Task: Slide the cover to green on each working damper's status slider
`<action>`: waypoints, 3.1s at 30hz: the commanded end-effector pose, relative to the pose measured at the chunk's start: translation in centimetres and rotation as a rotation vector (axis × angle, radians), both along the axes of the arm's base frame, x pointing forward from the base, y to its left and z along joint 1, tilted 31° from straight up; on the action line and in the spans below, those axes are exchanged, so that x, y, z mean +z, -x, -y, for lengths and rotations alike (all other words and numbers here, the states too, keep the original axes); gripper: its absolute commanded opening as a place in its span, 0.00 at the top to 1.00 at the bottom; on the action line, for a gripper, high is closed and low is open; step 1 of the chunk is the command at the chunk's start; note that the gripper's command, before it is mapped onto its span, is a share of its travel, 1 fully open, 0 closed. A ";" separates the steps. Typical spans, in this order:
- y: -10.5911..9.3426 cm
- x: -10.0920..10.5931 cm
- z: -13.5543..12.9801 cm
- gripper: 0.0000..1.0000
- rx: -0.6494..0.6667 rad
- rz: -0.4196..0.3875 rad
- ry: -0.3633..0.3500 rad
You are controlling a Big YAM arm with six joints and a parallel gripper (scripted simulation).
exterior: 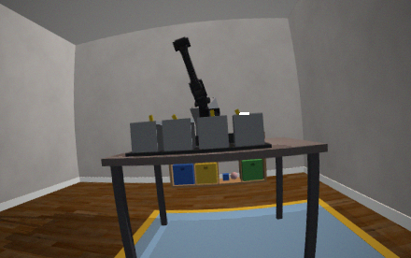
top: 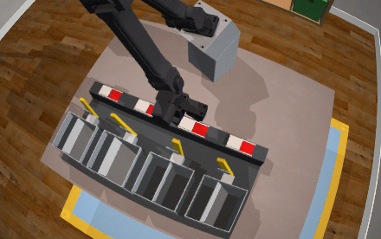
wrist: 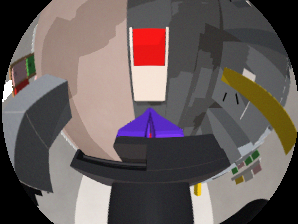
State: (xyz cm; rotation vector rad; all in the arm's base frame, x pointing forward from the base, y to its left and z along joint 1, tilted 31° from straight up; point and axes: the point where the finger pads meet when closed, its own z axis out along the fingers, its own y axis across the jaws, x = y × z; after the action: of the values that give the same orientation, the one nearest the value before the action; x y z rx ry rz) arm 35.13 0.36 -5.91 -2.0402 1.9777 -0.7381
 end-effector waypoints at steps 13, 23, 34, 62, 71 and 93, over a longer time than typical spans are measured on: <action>-0.1 -0.4 0.3 1.00 0.002 -0.006 0.002; 0.1 -0.5 0.3 1.00 0.002 -0.008 0.002; 0.3 -0.6 0.3 1.00 0.002 -0.011 0.002; 0.3 -0.6 0.3 1.00 0.002 -0.011 0.002; 0.4 -0.7 0.3 1.00 0.002 -0.013 0.003; 0.4 -0.7 0.3 1.00 0.002 -0.013 0.002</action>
State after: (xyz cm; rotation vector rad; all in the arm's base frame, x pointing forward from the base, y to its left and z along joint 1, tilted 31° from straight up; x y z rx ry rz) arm 35.07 0.35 -5.94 -2.0378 1.9762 -0.7401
